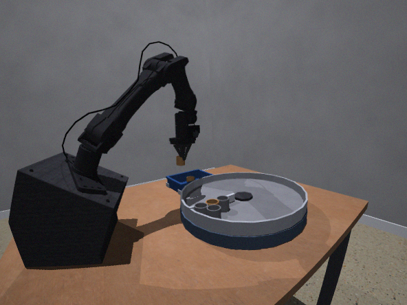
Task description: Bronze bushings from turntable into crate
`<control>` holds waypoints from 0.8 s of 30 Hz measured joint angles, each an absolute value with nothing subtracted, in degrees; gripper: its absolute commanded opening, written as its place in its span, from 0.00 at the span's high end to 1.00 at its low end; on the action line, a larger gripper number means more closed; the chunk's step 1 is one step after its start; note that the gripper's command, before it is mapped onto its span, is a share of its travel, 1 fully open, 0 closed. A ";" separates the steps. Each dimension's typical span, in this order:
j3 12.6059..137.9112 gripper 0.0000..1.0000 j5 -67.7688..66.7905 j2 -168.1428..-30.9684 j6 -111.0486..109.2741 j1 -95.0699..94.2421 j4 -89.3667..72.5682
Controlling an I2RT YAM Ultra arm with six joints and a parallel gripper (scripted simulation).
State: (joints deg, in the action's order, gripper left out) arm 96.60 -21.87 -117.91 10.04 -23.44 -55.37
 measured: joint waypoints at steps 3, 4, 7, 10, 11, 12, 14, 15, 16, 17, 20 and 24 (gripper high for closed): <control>96.60 1.00 -21.87 -117.91 10.04 -23.44 -55.37; 96.60 1.00 -21.87 -117.91 10.04 -23.44 -55.37; 96.60 1.00 -21.87 -117.91 10.04 -23.44 -55.37; 96.60 1.00 -21.87 -117.91 10.04 -23.44 -55.37; 96.60 1.00 -21.87 -117.91 10.04 -23.44 -55.37; 96.60 1.00 -21.87 -117.91 10.04 -23.44 -55.37; 96.60 1.00 -21.87 -117.91 10.04 -23.44 -55.37; 96.60 1.00 -21.87 -117.91 10.04 -23.44 -55.37; 96.60 1.00 -21.87 -117.91 10.04 -23.44 -55.37; 96.60 1.00 -21.87 -117.91 10.04 -23.44 -55.37; 97.36 1.00 -22.00 -118.43 10.15 -23.49 -55.77; 99.04 1.00 -22.11 -120.22 10.57 -24.03 -55.94</control>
